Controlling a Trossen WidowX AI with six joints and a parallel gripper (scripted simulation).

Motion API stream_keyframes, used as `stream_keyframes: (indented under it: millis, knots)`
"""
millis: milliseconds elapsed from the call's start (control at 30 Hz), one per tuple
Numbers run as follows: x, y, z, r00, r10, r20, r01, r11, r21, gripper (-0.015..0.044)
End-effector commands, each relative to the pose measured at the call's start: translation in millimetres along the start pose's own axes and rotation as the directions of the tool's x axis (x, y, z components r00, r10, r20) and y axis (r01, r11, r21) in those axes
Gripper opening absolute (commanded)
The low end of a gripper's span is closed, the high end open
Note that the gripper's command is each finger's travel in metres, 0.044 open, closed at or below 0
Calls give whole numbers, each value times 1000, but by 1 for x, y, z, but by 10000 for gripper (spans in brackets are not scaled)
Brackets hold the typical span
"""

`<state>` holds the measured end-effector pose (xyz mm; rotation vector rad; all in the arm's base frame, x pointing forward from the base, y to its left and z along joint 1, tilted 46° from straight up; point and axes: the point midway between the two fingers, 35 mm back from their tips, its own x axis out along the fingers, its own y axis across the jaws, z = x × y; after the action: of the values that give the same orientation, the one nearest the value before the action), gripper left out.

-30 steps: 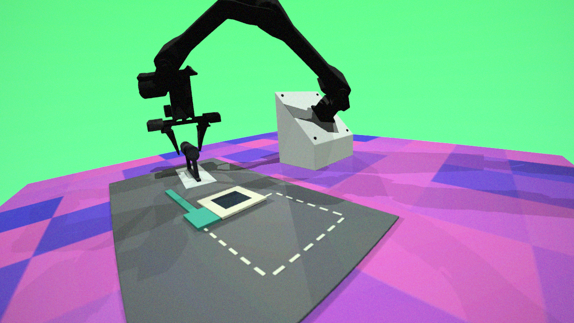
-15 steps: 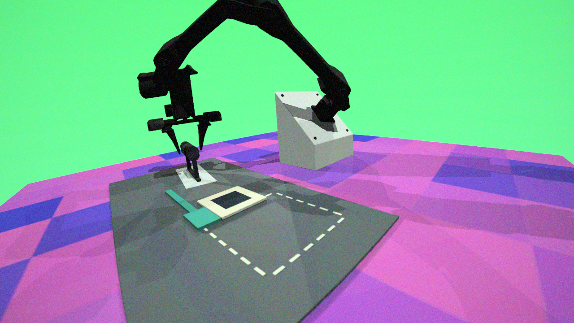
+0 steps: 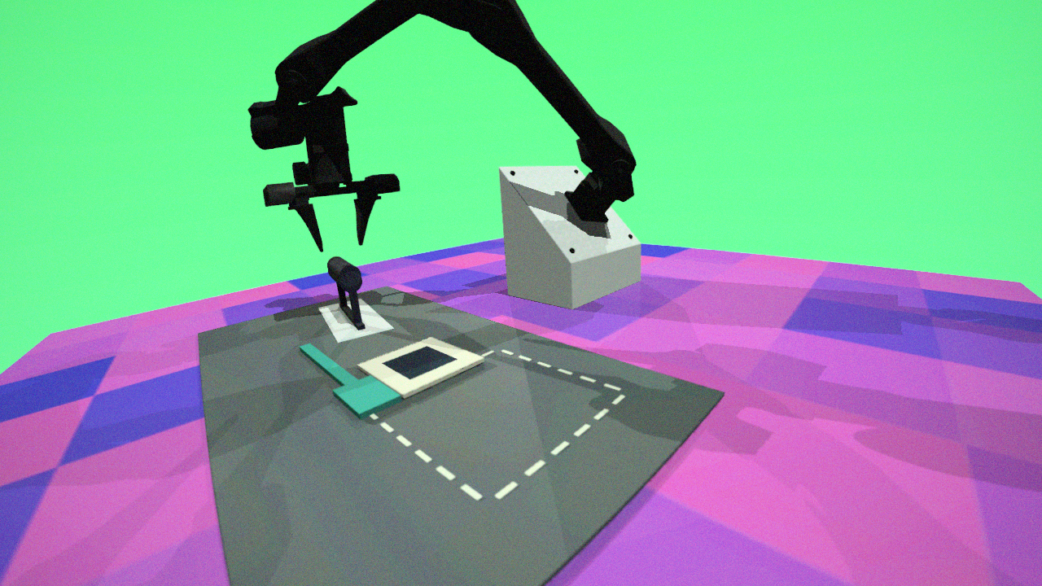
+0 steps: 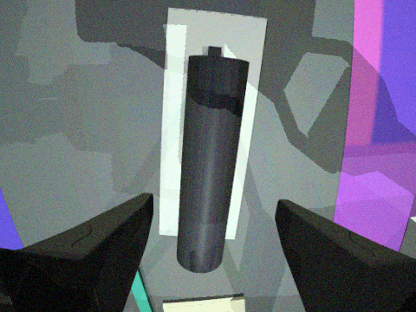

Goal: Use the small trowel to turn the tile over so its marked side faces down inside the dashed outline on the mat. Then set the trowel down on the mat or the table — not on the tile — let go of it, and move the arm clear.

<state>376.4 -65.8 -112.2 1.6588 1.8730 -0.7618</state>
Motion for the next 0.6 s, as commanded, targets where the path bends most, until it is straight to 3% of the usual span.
stream_keyframes:
  millis: [0, 567]
  knots:
    - [-2, 0, 1, 1000, -1, 5, 2, 994, -107, 270]
    - [-1, 0, 1, 1000, -1, 6, 5, 766, -643, 270]
